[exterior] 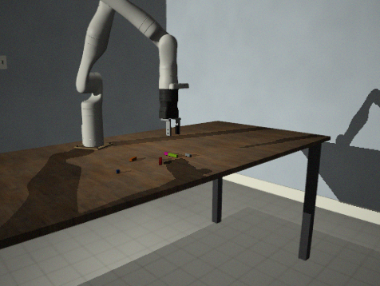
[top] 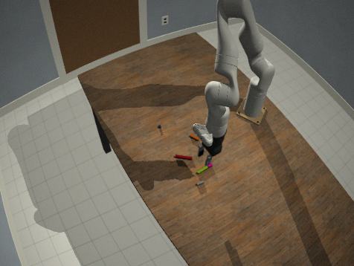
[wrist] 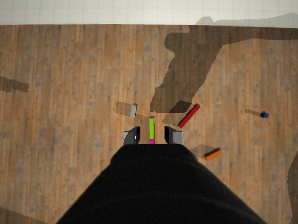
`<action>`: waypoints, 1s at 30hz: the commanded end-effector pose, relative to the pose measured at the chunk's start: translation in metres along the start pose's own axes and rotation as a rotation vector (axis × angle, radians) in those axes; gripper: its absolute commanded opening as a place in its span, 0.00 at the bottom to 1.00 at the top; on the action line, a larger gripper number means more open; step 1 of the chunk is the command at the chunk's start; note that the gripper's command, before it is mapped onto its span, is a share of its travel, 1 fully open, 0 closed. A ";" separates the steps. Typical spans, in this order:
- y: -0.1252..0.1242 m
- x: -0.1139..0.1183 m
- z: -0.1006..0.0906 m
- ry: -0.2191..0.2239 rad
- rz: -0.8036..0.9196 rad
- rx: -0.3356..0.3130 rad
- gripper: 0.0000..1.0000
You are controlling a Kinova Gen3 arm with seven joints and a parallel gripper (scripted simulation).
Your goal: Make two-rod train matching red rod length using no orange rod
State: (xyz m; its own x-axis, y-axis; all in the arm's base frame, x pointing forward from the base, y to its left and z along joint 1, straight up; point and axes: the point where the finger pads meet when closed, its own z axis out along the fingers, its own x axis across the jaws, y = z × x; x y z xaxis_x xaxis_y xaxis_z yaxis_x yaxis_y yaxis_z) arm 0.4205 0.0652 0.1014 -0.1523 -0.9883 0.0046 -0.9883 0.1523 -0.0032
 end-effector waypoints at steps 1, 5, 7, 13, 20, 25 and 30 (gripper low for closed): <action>0.000 -0.001 -0.003 -0.001 -0.004 -0.001 1.00; 0.000 -0.001 -0.003 -0.001 -0.005 -0.001 1.00; 0.000 -0.001 -0.003 -0.001 -0.005 -0.001 1.00; 0.000 -0.001 -0.005 -0.001 -0.004 -0.001 1.00; 0.000 0.000 -0.028 -0.001 -0.004 0.001 1.00; 0.000 0.000 -0.043 -0.001 -0.004 -0.001 1.00; 0.000 0.000 -0.073 0.000 -0.004 0.004 1.00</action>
State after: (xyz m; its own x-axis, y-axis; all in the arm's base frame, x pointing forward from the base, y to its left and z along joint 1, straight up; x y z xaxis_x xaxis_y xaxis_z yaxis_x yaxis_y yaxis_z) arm 0.4173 0.0668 0.1549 -0.1486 -0.9889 0.0083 -0.9889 0.1487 0.0062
